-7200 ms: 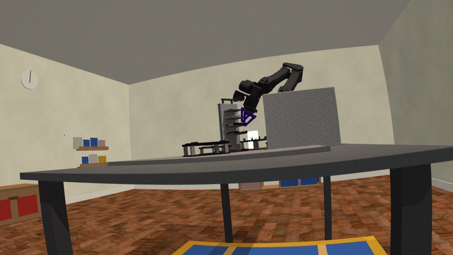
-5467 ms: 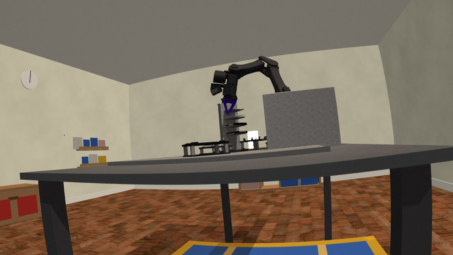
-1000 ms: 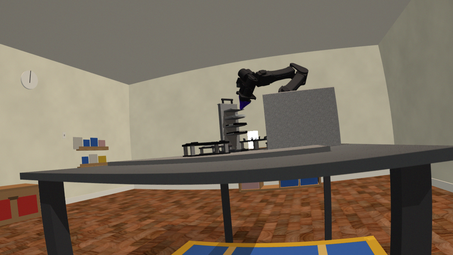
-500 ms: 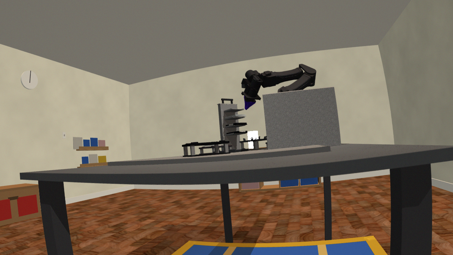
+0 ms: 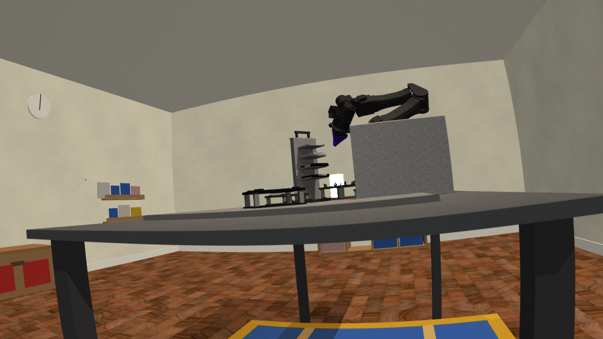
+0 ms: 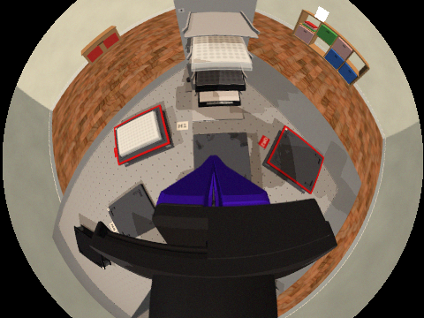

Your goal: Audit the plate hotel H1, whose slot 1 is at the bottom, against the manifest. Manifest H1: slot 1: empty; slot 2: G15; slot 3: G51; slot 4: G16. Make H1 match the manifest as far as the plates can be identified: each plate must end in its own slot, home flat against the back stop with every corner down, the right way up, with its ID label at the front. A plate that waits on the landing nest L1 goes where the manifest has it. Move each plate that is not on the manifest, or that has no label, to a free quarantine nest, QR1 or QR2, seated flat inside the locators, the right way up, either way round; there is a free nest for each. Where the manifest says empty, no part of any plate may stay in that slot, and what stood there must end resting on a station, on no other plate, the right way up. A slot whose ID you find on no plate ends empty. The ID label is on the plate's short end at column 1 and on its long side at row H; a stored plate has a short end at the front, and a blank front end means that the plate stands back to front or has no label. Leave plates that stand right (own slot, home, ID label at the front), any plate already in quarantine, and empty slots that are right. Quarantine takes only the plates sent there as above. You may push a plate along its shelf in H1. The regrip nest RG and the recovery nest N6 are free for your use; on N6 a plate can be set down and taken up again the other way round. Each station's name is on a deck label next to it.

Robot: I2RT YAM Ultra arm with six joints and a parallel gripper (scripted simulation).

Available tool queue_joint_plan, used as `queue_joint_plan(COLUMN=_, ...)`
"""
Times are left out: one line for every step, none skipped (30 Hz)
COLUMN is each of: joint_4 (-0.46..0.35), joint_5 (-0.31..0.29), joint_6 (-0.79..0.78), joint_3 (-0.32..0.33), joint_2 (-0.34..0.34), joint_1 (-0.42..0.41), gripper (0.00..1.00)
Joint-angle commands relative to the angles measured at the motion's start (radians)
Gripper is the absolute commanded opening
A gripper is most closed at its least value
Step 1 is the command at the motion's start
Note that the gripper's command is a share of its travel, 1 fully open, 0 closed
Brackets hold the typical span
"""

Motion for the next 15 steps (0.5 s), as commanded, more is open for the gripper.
queue_joint_plan(joint_4=-0.038, joint_5=-0.070, joint_6=-0.047, joint_3=0.014, joint_2=-0.031, joint_1=-0.033, gripper=0.00)
queue_joint_plan(joint_4=-0.045, joint_5=-0.085, joint_6=-0.056, joint_3=0.018, joint_2=-0.041, joint_1=-0.049, gripper=0.00)
queue_joint_plan(joint_4=-0.052, joint_5=-0.101, joint_6=-0.064, joint_3=0.023, joint_2=-0.051, joint_1=-0.066, gripper=0.00)
queue_joint_plan(joint_4=-0.052, joint_5=-0.101, joint_6=-0.064, joint_3=0.023, joint_2=-0.051, joint_1=-0.066, gripper=0.00)
queue_joint_plan(joint_4=-0.052, joint_5=-0.101, joint_6=-0.064, joint_3=0.023, joint_2=-0.051, joint_1=-0.066, gripper=0.00)
queue_joint_plan(joint_4=-0.069, joint_5=-0.087, joint_6=-0.057, joint_3=0.035, joint_2=-0.050, joint_1=-0.051, gripper=1.00)
queue_joint_plan(joint_4=-0.087, joint_5=-0.072, joint_6=-0.048, joint_3=0.048, joint_2=-0.049, joint_1=-0.036, gripper=1.00)
queue_joint_plan(joint_4=-0.106, joint_5=-0.057, joint_6=-0.039, joint_3=0.060, joint_2=-0.047, joint_1=-0.019, gripper=1.00)
queue_joint_plan(joint_4=-0.124, joint_5=-0.042, joint_6=-0.030, joint_3=0.073, joint_2=-0.045, joint_1=-0.003, gripper=1.00)
queue_joint_plan(joint_4=-0.143, joint_5=-0.027, joint_6=-0.021, joint_3=0.087, joint_2=-0.042, joint_1=0.013, gripper=1.00)
queue_joint_plan(joint_4=-0.162, joint_5=-0.012, joint_6=-0.011, joint_3=0.100, joint_2=-0.039, joint_1=0.029, gripper=1.00)
queue_joint_plan(joint_4=-0.181, joint_5=0.003, joint_6=0.000, joint_3=0.114, joint_2=-0.036, joint_1=0.045, gripper=1.00)
queue_joint_plan(joint_4=-0.201, joint_5=0.018, joint_6=0.011, joint_3=0.128, joint_2=-0.032, joint_1=0.061, gripper=1.00)
queue_joint_plan(joint_4=-0.221, joint_5=0.034, joint_6=0.023, joint_3=0.142, joint_2=-0.027, joint_1=0.078, gripper=1.00)
queue_joint_plan(joint_4=-0.242, joint_5=0.049, joint_6=0.036, joint_3=0.156, joint_2=-0.023, joint_1=0.094, gripper=1.00)
